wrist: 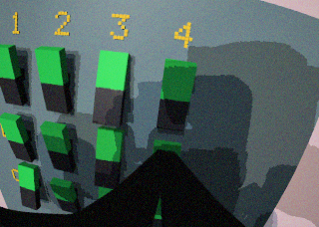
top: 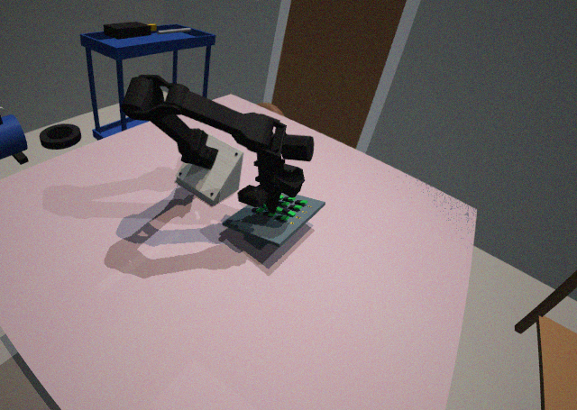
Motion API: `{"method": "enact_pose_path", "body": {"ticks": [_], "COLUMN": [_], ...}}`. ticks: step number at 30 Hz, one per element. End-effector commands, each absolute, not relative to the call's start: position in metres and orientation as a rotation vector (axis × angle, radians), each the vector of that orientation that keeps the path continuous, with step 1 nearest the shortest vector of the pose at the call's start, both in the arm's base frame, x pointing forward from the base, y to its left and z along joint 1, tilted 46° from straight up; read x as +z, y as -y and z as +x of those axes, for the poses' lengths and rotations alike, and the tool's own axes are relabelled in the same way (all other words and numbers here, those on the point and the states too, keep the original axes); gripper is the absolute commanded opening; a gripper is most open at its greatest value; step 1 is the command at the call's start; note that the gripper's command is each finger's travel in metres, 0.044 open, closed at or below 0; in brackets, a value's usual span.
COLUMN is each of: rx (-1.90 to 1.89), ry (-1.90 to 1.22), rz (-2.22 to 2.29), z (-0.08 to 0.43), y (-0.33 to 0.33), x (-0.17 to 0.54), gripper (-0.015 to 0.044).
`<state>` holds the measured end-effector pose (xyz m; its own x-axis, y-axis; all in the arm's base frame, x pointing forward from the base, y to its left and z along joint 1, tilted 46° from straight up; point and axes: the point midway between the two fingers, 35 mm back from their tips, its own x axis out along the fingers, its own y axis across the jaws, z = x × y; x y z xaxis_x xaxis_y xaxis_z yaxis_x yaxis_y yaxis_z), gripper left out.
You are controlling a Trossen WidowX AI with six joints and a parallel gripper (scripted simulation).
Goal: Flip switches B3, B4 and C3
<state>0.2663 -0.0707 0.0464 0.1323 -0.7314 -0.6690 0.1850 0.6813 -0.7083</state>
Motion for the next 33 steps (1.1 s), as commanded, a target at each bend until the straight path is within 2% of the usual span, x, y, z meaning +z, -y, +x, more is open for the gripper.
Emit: {"method": "enact_pose_path", "body": {"ticks": [1,33], "rx": [-0.712,-0.709], "ry": [-1.276,-1.272], "rz": [-0.534,-0.527], "z": [0.2656,0.2666], "y": [0.0718,0.0673], "x": [0.0455,0.0486], "gripper": [0.0,0.0]}}
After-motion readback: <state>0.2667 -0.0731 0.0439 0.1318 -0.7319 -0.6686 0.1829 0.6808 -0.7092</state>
